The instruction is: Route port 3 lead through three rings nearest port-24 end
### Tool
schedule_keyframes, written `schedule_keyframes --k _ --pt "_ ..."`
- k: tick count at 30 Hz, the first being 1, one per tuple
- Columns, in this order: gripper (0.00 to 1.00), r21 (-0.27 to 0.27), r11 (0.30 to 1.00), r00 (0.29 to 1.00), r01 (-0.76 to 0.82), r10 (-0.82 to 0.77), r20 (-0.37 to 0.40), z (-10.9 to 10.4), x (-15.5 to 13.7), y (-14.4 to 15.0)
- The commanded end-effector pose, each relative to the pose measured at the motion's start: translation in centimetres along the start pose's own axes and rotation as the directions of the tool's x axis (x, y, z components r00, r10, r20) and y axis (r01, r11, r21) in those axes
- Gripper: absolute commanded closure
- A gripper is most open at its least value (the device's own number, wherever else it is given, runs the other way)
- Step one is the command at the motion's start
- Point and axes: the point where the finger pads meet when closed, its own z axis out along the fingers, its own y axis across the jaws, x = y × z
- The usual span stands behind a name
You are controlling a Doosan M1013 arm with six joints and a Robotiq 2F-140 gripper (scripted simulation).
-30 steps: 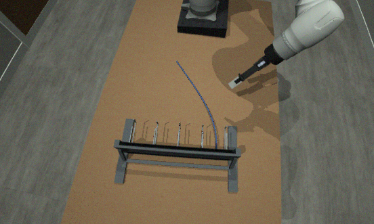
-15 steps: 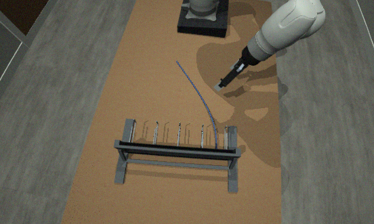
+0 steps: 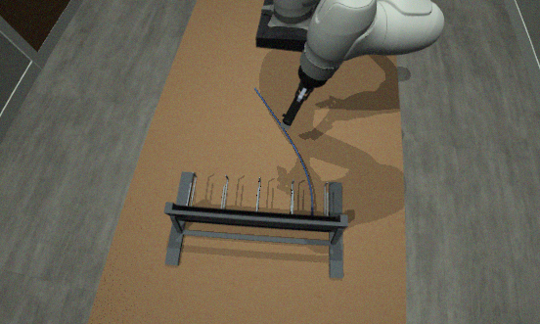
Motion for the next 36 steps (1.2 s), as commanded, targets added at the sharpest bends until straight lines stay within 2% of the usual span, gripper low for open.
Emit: schedule_keyframes --k 1,3,5,11,20,21,36 --pt "0.00 -0.017 0.998 0.998 -0.052 0.053 0.036 0.2 4.0 -0.9" --pt "0.00 -0.017 0.998 0.998 -0.052 0.053 0.036 0.2 4.0 -0.9" --pt "0.00 -0.021 1.000 0.996 -0.009 0.011 0.088 0.2 6.3 -1.5" --pt "0.00 -0.004 0.999 0.986 0.049 -0.048 0.158 0.1 9.6 -2.2" --pt "0.00 0.000 0.998 0.984 0.056 -0.056 0.166 0.0 10.1 -2.3" --pt "1.00 0.000 0.998 0.984 0.056 -0.056 0.166 0.0 10.1 -2.3" --pt "1.00 0.000 0.998 0.984 0.056 -0.056 0.166 0.0 10.1 -2.3"
